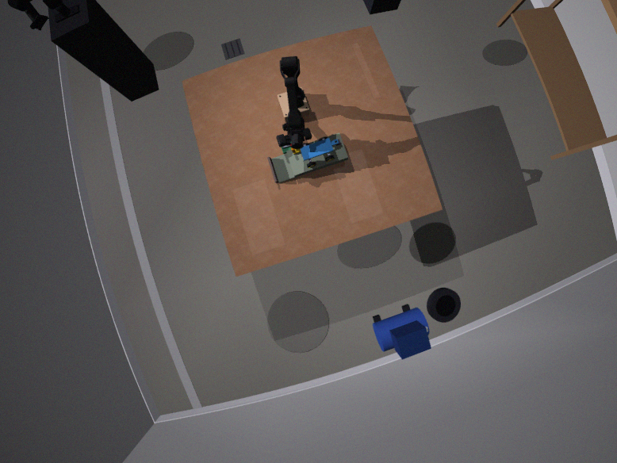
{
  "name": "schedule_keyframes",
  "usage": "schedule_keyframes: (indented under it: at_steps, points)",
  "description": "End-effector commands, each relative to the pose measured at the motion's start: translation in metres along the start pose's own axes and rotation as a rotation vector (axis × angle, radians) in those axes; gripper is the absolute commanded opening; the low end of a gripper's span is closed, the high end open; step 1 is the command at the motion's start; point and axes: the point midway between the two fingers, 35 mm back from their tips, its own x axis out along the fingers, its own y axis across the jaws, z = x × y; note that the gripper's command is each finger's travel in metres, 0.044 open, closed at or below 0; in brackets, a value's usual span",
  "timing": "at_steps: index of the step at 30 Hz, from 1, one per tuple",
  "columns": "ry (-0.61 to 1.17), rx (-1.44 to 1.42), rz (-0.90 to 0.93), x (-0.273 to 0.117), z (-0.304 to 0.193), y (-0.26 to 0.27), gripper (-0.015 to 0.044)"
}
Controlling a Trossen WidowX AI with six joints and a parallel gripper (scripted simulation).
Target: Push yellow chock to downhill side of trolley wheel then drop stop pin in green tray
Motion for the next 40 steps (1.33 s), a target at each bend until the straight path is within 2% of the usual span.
schedule_keyframes:
  at_steps: [1, 6, 11, 17, 21, 36, 40]
  points:
    - [0.000, 0.000, 0.000, 0.000, 0.000, 0.000, 0.0216]
    - [0.000, 0.000, 0.000, 0.000, 0.000, 0.000, 0.0340]
    - [0.000, 0.000, 0.000, -0.001, 0.000, 0.000, 0.0340]
    - [-0.004, 0.004, 0.002, -0.023, 0.002, 0.003, 0.0340]
    - [-0.005, 0.004, 0.002, -0.034, 0.002, 0.005, 0.0440]
    - [-0.004, 0.004, 0.002, -0.084, 0.002, 0.014, 0.0440]
    - [-0.004, 0.004, 0.002, -0.087, 0.002, 0.014, 0.0440]
